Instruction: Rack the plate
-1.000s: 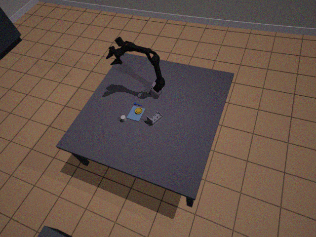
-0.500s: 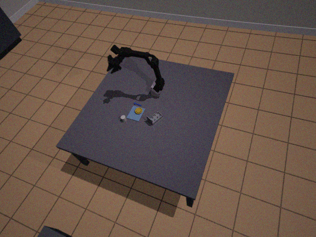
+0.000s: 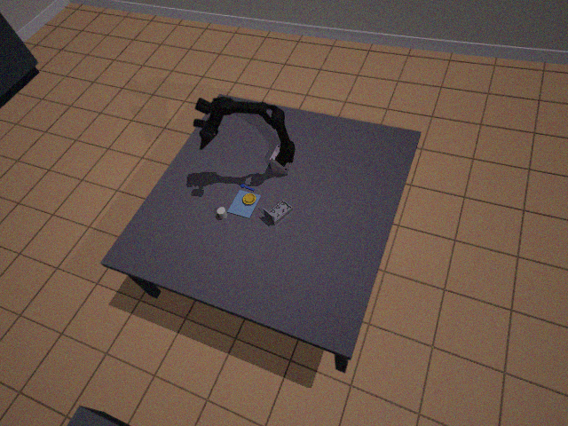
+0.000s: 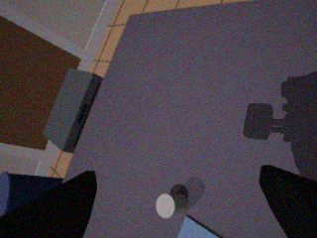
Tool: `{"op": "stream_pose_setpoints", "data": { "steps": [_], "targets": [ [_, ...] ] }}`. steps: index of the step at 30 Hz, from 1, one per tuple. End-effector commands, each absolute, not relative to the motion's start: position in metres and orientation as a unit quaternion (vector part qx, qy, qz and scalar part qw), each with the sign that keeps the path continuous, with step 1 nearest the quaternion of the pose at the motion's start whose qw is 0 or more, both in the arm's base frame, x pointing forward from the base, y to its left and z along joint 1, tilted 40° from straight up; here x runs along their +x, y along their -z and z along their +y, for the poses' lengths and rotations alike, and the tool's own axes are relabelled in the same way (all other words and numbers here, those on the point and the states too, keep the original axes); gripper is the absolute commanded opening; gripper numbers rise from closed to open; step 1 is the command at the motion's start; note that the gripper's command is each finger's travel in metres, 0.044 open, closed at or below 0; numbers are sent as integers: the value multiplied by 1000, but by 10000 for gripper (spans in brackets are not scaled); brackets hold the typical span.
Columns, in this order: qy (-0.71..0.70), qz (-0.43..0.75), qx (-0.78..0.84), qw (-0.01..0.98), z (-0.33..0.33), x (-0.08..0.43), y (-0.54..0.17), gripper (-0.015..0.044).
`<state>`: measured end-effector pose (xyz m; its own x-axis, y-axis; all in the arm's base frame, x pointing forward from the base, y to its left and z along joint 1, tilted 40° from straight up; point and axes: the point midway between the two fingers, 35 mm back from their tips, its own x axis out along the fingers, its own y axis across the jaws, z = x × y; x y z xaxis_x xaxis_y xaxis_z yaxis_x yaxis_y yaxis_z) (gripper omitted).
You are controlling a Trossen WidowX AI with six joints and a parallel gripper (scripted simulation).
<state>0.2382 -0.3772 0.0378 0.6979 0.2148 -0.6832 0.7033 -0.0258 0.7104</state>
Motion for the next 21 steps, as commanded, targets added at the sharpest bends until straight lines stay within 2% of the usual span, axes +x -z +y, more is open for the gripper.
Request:
{"op": "stream_pose_setpoints", "data": {
  "steps": [1, 21],
  "targets": [
    [174, 377, 652, 635, -357, 250, -39, 400],
    [1, 557, 458, 693, -254, 288, -46, 400]
  ]
}}
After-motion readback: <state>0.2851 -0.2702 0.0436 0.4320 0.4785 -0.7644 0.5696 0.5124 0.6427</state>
